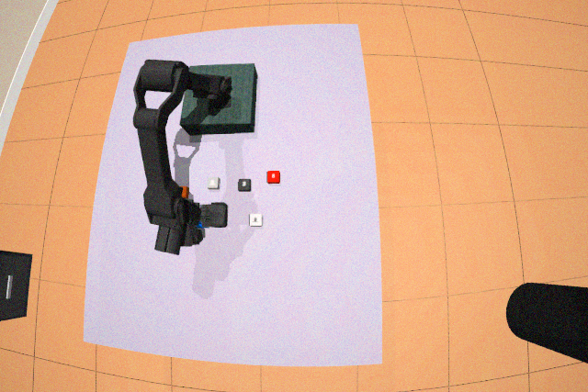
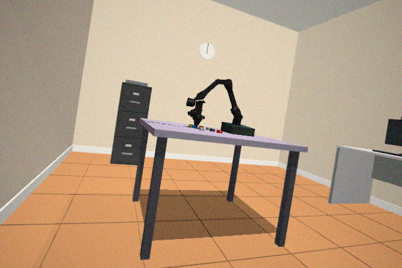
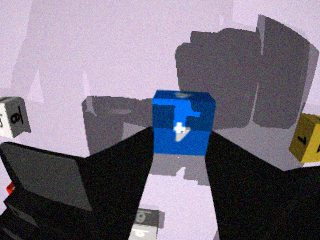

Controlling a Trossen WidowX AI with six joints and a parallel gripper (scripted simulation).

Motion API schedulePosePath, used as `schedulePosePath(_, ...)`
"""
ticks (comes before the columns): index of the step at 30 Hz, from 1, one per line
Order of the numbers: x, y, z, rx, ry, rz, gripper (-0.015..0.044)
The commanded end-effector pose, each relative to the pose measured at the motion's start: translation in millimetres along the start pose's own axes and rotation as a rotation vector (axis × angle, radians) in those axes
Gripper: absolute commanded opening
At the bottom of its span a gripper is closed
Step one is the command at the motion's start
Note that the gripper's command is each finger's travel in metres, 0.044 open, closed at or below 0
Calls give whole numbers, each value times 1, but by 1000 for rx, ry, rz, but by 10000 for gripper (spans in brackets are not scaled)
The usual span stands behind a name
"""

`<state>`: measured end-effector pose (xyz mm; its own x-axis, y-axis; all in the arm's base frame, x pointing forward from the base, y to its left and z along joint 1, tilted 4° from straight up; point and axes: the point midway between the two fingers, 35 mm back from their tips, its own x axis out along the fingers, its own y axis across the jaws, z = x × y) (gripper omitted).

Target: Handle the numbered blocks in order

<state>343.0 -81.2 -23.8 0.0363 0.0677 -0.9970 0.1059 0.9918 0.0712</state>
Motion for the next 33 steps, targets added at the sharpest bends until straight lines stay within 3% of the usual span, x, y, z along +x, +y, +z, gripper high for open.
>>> schedulePosePath(1, 1, 0, 0, 5, 1, 0, 120)
schedulePosePath(33, -14, 0, 0, 5, 0, 0, 120)
